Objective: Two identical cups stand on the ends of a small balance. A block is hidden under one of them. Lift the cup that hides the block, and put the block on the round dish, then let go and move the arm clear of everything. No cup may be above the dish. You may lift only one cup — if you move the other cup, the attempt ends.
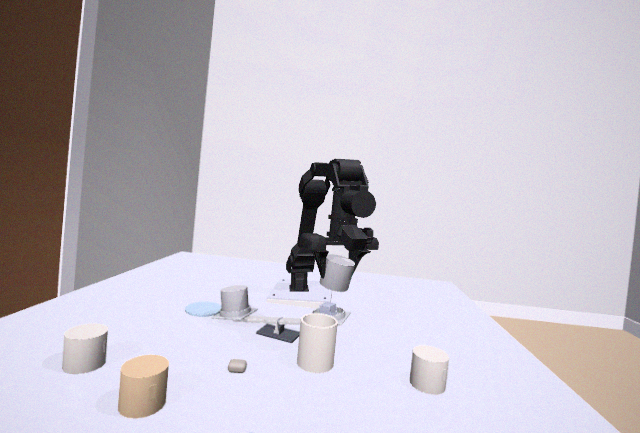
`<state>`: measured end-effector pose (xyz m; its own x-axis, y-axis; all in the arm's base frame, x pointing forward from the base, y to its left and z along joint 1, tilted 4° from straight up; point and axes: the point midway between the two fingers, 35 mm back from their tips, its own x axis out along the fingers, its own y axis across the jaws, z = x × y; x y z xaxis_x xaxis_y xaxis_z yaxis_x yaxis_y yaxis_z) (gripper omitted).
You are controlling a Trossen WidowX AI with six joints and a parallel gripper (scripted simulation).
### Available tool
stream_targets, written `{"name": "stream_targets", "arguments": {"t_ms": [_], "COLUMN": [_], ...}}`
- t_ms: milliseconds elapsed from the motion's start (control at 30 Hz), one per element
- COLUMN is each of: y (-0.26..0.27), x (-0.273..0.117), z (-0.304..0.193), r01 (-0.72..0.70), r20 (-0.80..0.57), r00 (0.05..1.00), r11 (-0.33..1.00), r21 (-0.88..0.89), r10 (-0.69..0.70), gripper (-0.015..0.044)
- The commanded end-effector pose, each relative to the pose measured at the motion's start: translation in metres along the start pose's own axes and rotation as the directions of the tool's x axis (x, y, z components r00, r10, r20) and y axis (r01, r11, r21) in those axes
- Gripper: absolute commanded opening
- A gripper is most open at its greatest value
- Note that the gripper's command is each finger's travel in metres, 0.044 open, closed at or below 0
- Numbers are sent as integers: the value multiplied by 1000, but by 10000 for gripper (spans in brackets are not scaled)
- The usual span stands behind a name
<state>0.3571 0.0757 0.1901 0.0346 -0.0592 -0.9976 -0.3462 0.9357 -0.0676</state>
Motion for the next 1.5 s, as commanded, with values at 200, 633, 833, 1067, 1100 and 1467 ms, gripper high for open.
{"name": "stream_targets", "arguments": {"t_ms": [200,633,833,1067,1100,1467], "y": [0,0,0,0,0,0], "x": [-2,-2,-2,-2,-2,-2], "z": [0,0,0,0,0,0], "r01": [0,0,0,0,0,0], "r20": [1,1,1,1,1,1], "r00": [1000,1000,1000,1000,1000,1000], "r11": [1000,1000,1000,1000,1000,1000], "r21": [0,0,0,0,0,0], "r10": [0,0,0,0,0,0], "gripper": [0,0,0,0,0,0]}}
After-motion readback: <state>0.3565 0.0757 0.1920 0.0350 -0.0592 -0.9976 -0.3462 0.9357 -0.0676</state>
